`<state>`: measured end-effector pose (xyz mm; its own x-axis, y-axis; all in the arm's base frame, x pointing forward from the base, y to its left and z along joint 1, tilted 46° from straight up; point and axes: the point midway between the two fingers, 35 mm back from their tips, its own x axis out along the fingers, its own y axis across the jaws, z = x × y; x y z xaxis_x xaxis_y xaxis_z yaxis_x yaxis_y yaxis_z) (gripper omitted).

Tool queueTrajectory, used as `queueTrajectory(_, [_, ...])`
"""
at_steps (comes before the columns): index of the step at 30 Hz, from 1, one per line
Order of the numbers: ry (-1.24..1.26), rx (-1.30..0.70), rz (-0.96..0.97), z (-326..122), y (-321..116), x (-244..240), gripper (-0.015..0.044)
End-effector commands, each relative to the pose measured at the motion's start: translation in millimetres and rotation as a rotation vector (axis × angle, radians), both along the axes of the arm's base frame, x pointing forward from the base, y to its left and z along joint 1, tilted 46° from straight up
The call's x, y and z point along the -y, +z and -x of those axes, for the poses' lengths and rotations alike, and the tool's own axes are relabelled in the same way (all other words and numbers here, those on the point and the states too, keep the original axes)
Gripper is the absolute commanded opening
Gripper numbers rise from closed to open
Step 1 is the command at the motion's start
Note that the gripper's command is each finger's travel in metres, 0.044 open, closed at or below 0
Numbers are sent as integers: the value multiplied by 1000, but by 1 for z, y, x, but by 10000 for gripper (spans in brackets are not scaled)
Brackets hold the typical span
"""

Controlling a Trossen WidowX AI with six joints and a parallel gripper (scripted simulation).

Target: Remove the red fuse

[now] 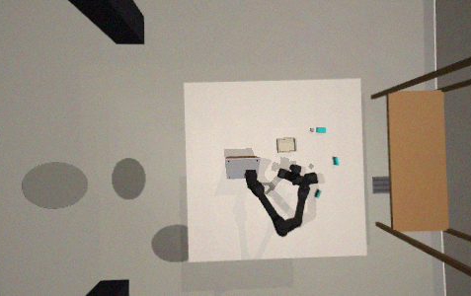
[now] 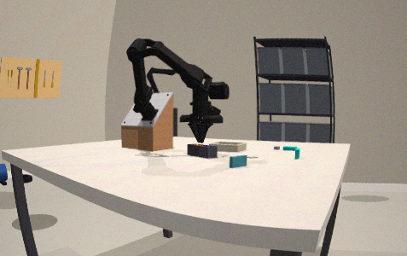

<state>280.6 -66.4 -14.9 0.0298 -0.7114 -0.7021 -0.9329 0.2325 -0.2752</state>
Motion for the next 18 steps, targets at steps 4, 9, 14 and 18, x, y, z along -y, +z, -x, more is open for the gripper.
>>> queueTrajectory(4, [3, -12, 6, 2, -4, 3, 65])
queueTrajectory(9, [3, -12, 6, 2, -5, 3, 65])
queueTrajectory(14, [3, -12, 6, 2, -7, 6, 65])
queueTrajectory(18, [3, -12, 6, 2, -10, 9, 65])
